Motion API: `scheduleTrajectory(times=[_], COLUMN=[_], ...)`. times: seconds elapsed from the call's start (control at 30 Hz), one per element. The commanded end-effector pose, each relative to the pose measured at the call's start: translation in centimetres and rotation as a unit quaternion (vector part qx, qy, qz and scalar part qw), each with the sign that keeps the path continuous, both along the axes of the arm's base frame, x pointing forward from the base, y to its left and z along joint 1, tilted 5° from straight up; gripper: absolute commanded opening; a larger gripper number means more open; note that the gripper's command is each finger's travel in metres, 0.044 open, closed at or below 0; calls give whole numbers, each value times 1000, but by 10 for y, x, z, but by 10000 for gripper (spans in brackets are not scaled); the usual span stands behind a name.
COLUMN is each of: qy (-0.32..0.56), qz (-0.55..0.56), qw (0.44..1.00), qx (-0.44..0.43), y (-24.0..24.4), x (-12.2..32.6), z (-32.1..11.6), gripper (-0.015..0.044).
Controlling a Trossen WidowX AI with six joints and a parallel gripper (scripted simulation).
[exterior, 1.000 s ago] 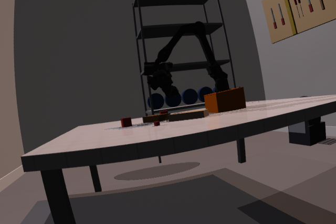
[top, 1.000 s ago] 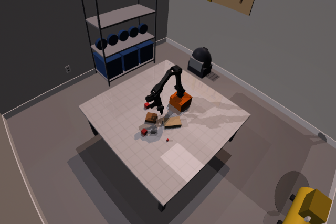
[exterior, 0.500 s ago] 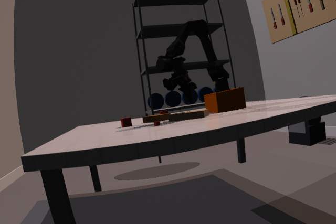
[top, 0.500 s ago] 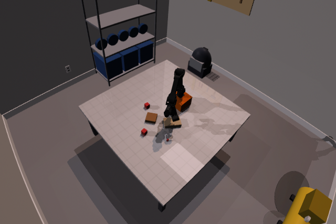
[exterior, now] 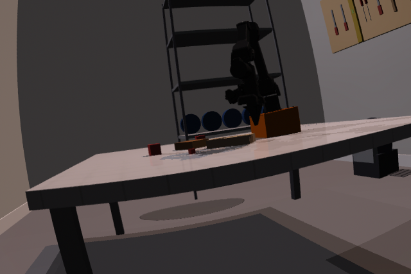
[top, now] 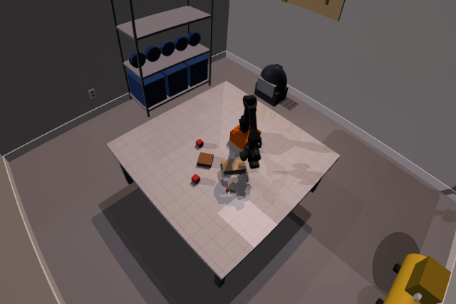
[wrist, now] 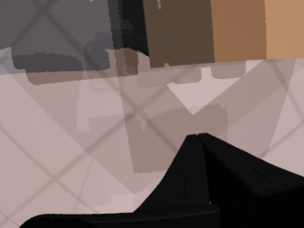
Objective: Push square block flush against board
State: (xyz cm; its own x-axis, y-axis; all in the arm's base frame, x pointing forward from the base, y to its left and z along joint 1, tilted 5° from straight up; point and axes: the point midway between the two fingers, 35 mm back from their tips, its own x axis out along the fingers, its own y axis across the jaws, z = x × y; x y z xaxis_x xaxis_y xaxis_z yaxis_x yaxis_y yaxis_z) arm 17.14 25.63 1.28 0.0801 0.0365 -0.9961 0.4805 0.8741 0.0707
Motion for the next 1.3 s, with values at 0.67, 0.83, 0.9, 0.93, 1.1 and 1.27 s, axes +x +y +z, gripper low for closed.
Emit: scheduleTrajectory(times=[0.67,0.83,0.9,0.93,1.1,1.27], qy=[-8,-8,-8,-8,-8,-8], qz=[-5,-5,-5,-5,-5,-5], qw=[1000,1000,1000,1000,1000,1000], qx=[-4,-4,-5,-5,-5,-5], y=[1,-1,-2,-2,-4,-6], x=[11,16,17,18,22,27], z=[-52,-52,-52,-52,-51,-51], gripper=[0,0,0,0,0,0])
